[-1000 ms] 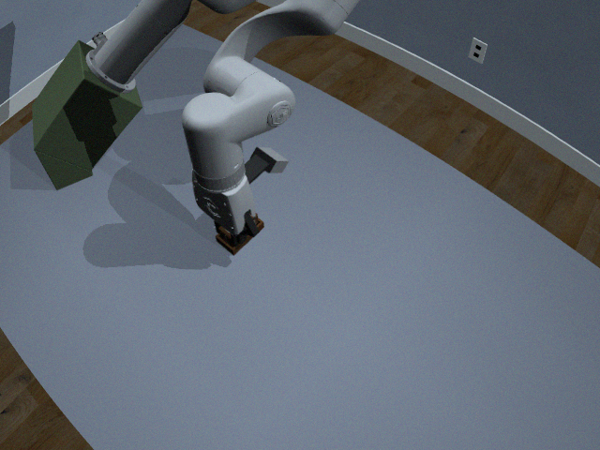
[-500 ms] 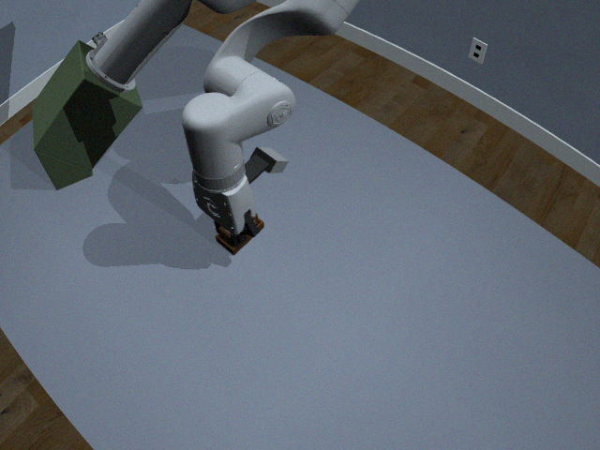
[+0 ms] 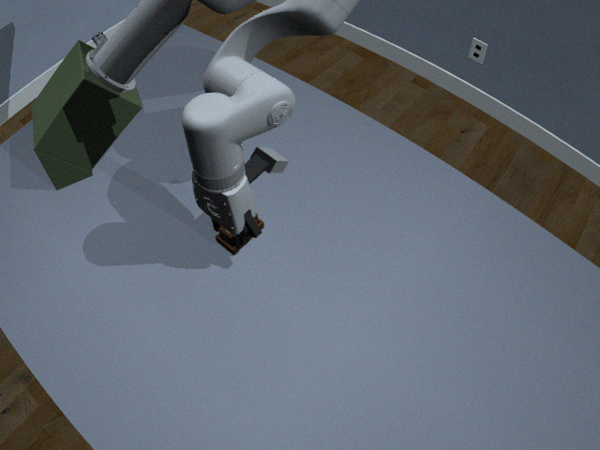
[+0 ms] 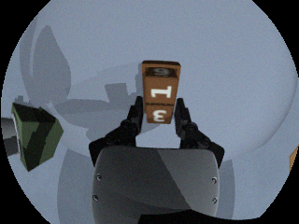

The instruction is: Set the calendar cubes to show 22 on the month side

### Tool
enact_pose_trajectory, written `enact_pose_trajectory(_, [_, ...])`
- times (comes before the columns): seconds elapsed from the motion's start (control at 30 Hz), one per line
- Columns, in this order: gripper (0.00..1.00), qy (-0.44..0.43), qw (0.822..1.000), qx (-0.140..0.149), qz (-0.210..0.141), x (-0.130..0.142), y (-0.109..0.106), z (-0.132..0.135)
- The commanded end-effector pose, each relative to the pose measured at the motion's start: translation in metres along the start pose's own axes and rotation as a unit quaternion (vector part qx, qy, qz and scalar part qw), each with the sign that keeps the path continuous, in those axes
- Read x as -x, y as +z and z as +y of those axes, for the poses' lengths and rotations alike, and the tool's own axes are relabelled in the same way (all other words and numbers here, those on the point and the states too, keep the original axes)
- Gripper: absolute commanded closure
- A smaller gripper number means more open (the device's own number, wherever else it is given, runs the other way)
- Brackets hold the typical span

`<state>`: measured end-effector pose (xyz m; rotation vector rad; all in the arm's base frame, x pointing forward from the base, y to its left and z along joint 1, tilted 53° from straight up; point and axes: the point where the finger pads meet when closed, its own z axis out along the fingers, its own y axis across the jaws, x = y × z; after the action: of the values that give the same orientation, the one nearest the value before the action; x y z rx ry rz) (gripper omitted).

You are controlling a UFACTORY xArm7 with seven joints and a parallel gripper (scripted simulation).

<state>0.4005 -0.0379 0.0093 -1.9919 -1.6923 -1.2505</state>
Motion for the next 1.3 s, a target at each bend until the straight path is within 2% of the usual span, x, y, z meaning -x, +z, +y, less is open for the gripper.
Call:
enact_pose_trajectory(0.0, [0.51, 0.0, 1.0, 0.002, -0.001, 0.001, -0.001, 0.001])
enact_pose_trajectory(0.37, [0.51, 0.0, 1.0, 0.002, -0.001, 0.001, -0.007, 0.001])
enact_pose_trajectory(0.57, [0.51, 0.0, 1.0, 0.002, -0.001, 0.001, -0.03, 0.001])
enact_pose_trajectory(0.63, [0.51, 0.0, 1.0, 0.002, -0.001, 0.001, -0.03, 0.001])
enact_pose_trajectory(1.0, [0.51, 0.0, 1.0, 0.002, -0.001, 0.001, -0.084, 0.001])
enact_pose_trajectory(1.27, [0.51, 0.0, 1.0, 0.002, -0.001, 0.001, -0.091, 0.001])
